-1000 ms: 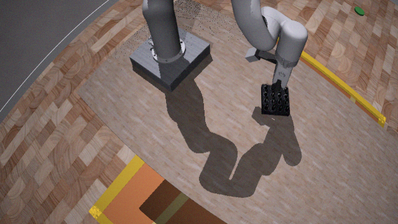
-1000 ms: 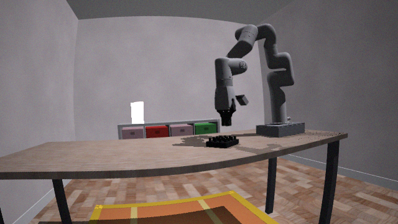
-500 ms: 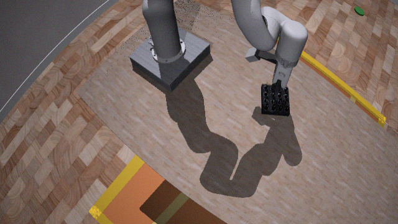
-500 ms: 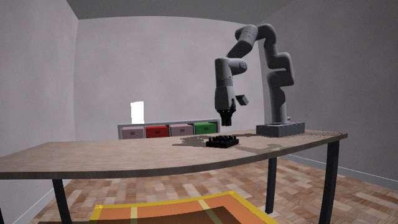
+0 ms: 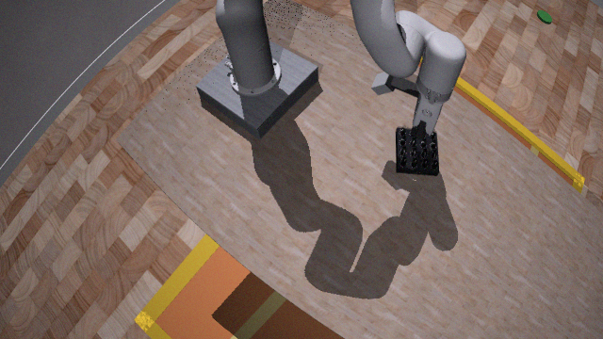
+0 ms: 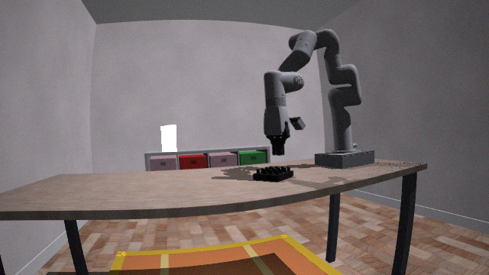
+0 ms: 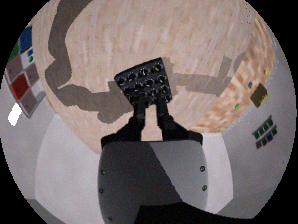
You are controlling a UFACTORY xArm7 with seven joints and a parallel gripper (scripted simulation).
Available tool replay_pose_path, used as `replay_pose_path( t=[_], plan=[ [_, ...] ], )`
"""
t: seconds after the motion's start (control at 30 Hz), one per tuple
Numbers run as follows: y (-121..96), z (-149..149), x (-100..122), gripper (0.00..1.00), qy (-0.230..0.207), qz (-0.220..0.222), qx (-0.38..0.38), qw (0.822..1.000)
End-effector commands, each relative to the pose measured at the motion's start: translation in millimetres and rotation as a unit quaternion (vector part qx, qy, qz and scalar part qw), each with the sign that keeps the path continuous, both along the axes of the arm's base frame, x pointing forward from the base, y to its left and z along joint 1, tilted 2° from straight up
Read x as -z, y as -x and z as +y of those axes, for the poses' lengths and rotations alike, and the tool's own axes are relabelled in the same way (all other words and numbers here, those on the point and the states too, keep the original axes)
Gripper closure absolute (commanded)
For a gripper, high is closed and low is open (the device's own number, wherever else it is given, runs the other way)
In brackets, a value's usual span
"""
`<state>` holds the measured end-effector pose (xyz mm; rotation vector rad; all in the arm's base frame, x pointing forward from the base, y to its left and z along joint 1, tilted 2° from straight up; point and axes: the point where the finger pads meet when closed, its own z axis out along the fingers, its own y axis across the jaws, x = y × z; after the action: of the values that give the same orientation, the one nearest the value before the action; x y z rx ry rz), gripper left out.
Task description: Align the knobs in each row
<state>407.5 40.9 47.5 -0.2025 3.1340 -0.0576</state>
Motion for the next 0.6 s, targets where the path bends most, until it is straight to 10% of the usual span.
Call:
replay_pose_path(
  t=[0.0,0.57],
  plan=[
    [-2,0,1,0.81,-0.001,-0.002,0.0,1.0],
    [-2,-1,18,0.81,-0.001,-0.002,0.0,1.0]
  ],
)
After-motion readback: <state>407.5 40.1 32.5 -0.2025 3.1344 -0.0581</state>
